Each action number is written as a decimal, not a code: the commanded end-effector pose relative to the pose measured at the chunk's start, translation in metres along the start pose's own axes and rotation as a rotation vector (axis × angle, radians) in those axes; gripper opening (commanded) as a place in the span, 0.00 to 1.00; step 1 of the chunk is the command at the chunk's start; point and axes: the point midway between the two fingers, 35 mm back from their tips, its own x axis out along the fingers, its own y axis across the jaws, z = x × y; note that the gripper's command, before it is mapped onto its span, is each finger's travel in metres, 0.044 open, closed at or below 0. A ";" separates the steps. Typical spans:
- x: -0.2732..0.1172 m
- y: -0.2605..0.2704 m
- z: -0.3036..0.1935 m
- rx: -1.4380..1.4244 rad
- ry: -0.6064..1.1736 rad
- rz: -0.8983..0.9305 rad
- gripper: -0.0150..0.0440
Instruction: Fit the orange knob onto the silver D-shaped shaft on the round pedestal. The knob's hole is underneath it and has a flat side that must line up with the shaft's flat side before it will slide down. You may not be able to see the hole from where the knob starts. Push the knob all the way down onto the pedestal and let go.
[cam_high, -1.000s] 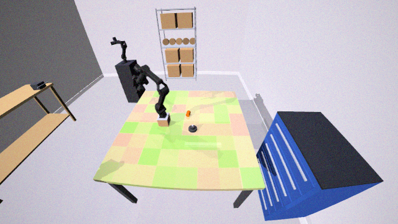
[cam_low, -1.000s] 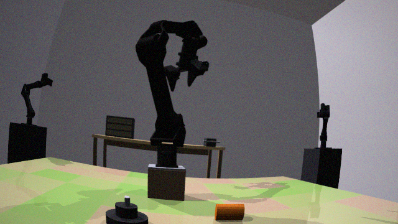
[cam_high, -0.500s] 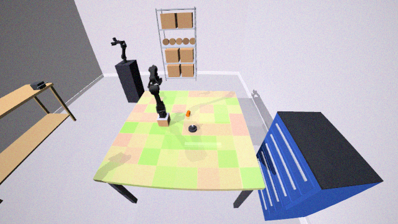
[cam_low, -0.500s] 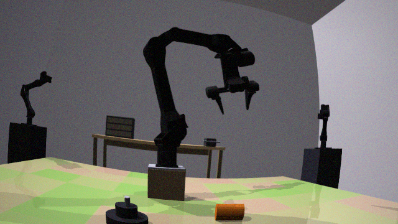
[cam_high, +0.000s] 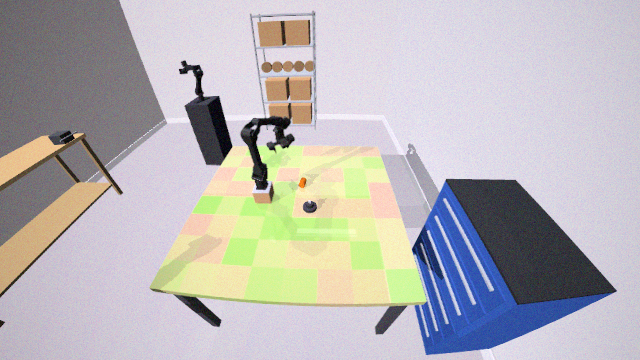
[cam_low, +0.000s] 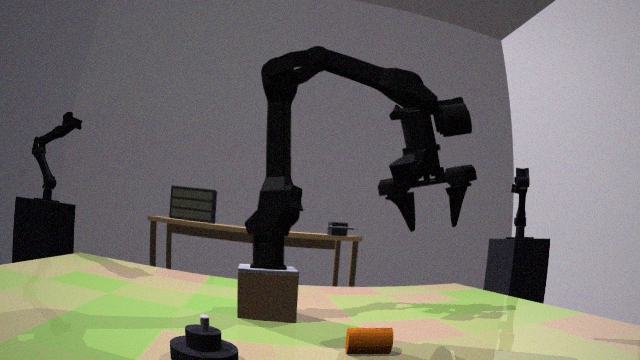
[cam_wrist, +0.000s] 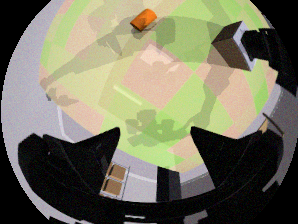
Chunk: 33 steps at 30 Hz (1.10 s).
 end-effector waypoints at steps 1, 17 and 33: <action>0.023 0.029 0.063 0.244 -0.092 0.013 1.00; 0.057 0.034 0.218 0.760 -0.263 0.007 1.00; 0.087 0.031 0.226 0.760 -0.263 0.007 1.00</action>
